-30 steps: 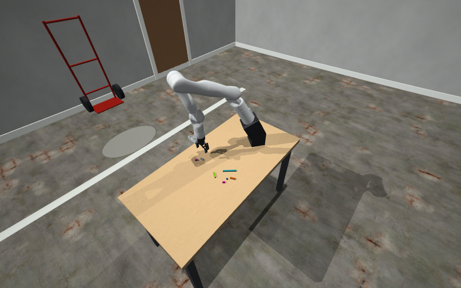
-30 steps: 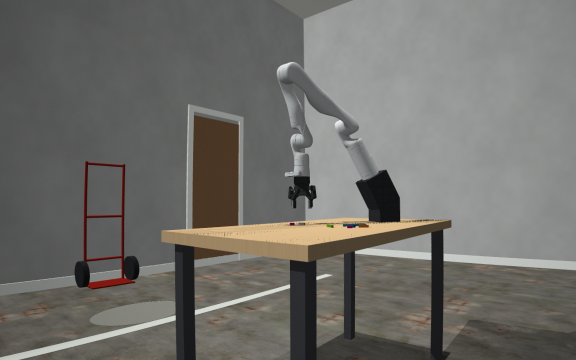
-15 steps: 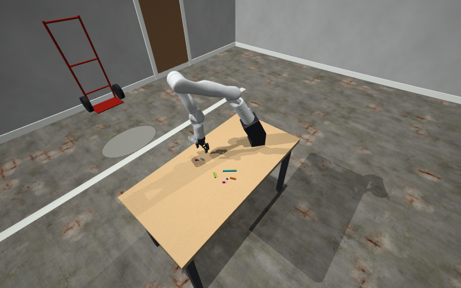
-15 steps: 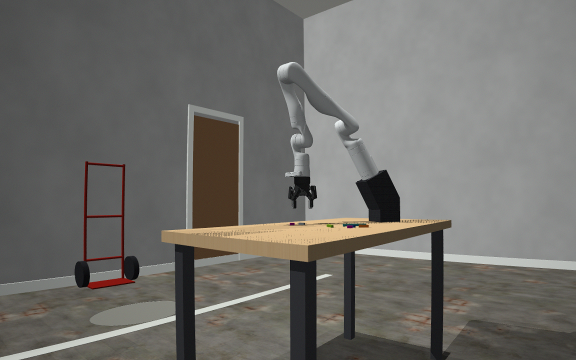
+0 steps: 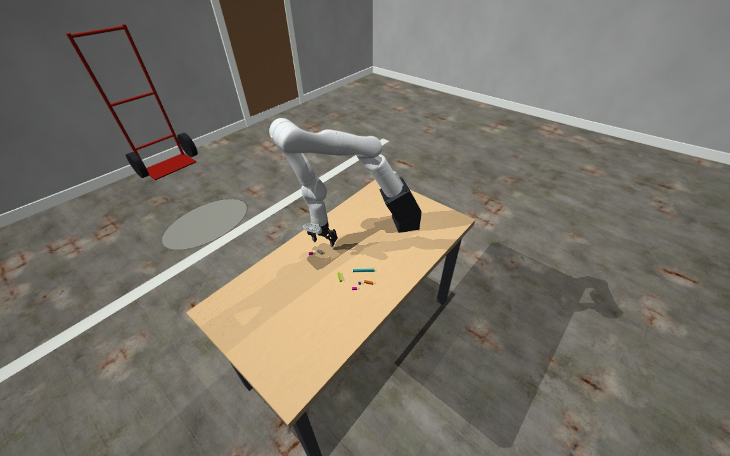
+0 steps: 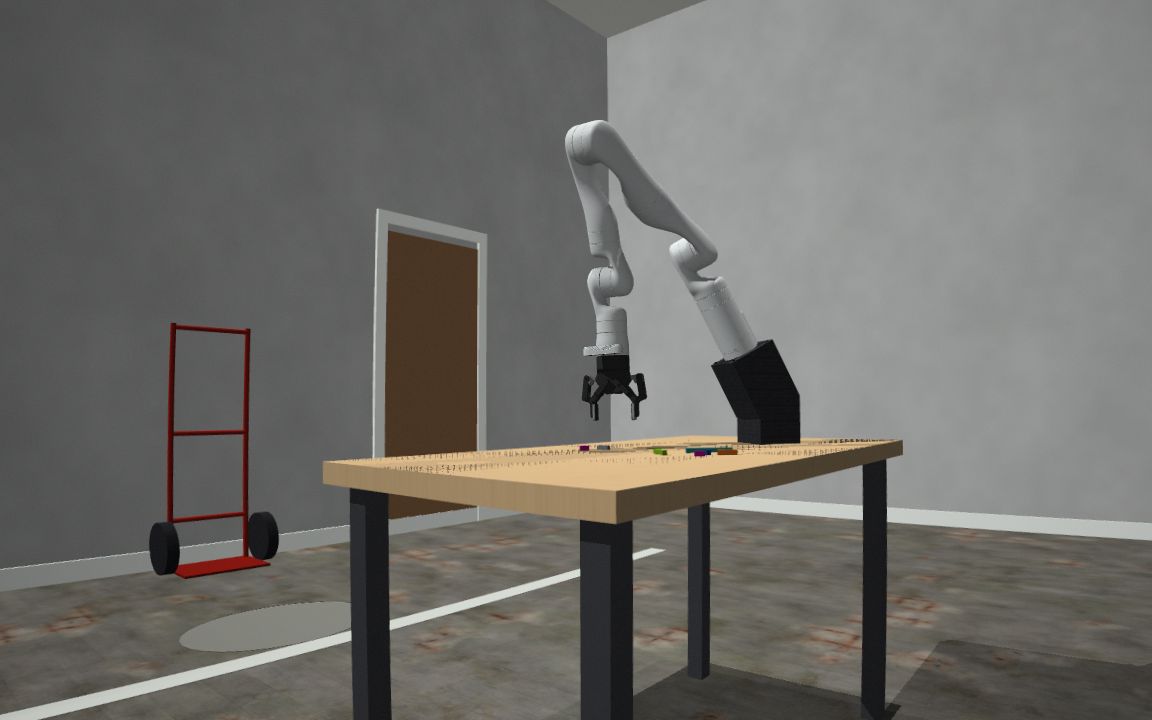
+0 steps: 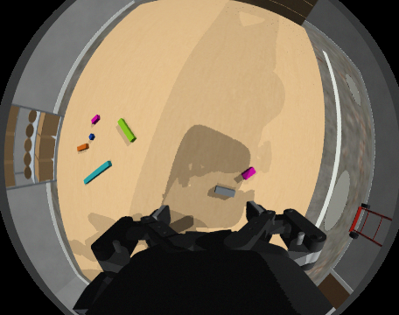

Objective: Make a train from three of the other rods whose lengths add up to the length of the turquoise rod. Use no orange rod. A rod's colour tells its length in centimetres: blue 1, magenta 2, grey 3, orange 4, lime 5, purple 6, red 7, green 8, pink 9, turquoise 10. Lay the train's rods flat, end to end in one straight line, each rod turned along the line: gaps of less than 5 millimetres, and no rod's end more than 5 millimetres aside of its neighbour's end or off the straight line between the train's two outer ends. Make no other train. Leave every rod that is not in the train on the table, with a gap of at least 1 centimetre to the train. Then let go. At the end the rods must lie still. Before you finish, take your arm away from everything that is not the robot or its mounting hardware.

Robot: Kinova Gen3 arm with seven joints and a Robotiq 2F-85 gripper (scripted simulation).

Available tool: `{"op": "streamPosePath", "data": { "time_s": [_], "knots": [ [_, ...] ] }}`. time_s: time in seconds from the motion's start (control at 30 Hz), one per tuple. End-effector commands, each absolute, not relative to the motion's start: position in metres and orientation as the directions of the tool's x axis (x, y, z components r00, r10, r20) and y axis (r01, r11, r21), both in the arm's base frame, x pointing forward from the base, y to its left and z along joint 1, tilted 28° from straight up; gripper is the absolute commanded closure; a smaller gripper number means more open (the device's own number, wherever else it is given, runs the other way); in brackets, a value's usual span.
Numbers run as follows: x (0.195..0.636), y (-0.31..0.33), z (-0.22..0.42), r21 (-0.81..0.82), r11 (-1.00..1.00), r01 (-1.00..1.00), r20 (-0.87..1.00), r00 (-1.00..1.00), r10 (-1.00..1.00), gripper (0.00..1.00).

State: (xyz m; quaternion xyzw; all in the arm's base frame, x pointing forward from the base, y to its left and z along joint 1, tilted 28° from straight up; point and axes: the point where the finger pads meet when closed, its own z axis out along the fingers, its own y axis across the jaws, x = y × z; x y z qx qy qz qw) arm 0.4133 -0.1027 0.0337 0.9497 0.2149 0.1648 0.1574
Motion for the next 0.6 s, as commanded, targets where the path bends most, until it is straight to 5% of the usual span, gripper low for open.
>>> {"op": "streamPosePath", "data": {
  "time_s": [0.0,0.57],
  "knots": [
    [0.419,-0.076,0.026,0.388,-0.800,0.458,0.202,0.805,0.558,0.00],
    [0.428,0.025,0.002,0.429,-0.273,0.861,-0.092,0.343,0.935,0.00]
  ]
}}
